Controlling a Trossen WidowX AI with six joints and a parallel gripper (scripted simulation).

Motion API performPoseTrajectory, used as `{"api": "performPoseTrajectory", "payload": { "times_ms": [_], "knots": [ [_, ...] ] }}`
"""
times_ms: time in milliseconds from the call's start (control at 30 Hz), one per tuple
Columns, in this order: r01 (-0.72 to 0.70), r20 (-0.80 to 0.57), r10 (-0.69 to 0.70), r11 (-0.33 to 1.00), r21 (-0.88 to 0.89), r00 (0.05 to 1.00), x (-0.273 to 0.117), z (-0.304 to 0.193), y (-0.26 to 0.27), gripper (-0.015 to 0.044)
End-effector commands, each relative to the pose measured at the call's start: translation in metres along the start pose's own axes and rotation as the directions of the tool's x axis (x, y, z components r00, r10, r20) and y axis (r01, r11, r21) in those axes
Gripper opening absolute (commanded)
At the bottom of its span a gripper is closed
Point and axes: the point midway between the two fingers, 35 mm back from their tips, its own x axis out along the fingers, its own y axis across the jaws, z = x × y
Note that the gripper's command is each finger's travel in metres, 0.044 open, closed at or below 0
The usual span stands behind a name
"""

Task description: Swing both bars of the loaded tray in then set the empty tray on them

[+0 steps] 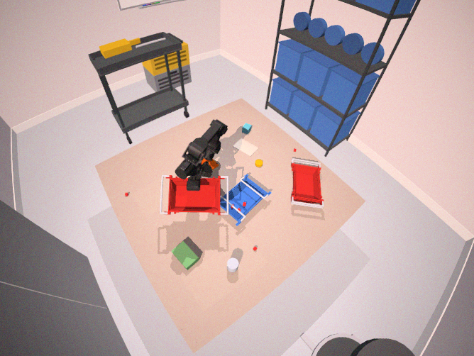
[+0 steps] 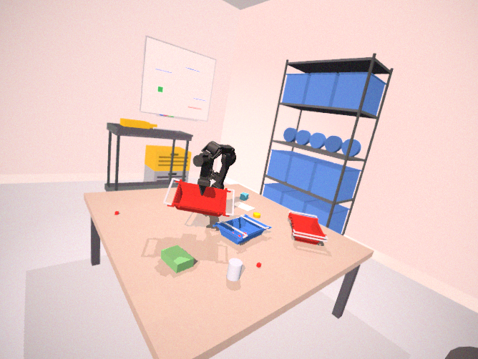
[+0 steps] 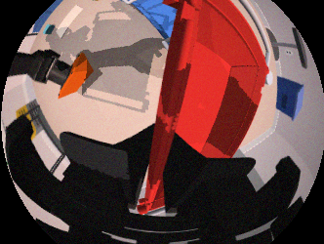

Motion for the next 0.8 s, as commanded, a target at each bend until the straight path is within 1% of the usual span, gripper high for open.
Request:
{"api": "performPoseTrajectory", "payload": {
  "times_ms": [0,367,767],
  "knots": [
    [0.035,0.005,-0.034,0.996,-0.080,0.999,-0.009,0.029,-0.002,0.0000],
    [0.045,0.025,-0.040,0.965,-0.258,0.999,-0.008,0.096,0.001,0.0000],
    [0.053,0.055,-0.032,0.895,-0.443,0.998,-0.001,0.166,0.016,0.0000]
  ]
}}
